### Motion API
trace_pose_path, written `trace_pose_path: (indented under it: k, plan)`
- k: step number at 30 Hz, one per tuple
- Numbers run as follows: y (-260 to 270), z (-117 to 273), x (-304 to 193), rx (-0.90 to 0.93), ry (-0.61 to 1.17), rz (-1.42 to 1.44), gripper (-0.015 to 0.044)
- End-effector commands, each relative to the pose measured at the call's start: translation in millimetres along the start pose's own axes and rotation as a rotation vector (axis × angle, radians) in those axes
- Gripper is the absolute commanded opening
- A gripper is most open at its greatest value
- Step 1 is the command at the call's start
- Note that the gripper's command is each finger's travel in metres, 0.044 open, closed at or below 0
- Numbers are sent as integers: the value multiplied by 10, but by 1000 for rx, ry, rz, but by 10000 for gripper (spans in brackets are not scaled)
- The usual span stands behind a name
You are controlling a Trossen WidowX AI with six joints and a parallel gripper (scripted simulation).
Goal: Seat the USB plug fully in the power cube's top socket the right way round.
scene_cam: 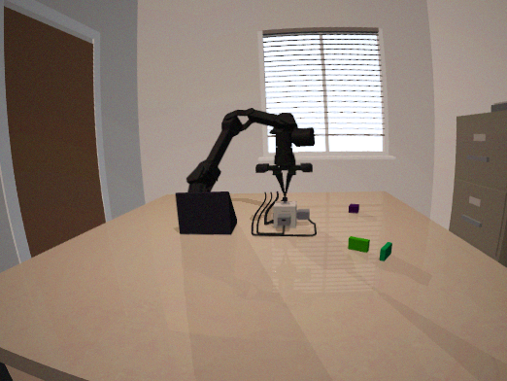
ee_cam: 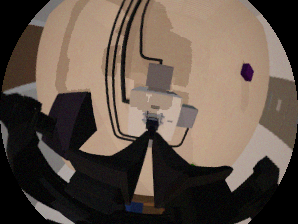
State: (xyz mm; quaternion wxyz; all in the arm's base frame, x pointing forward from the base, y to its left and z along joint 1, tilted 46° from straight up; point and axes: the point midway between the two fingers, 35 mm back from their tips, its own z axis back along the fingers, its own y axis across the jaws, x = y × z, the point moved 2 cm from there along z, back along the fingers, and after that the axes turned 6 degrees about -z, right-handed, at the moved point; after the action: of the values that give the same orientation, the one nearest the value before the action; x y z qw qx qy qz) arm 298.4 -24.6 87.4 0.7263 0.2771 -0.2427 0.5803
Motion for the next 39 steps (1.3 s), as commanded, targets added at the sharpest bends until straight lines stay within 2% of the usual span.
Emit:
trace_pose_path:
  k: [1, 39]
  plan:
    - [-4, -2, 4, -3, -2, -3, 0]
    - [-4, -48, 7, -3, -2, -3, 0]
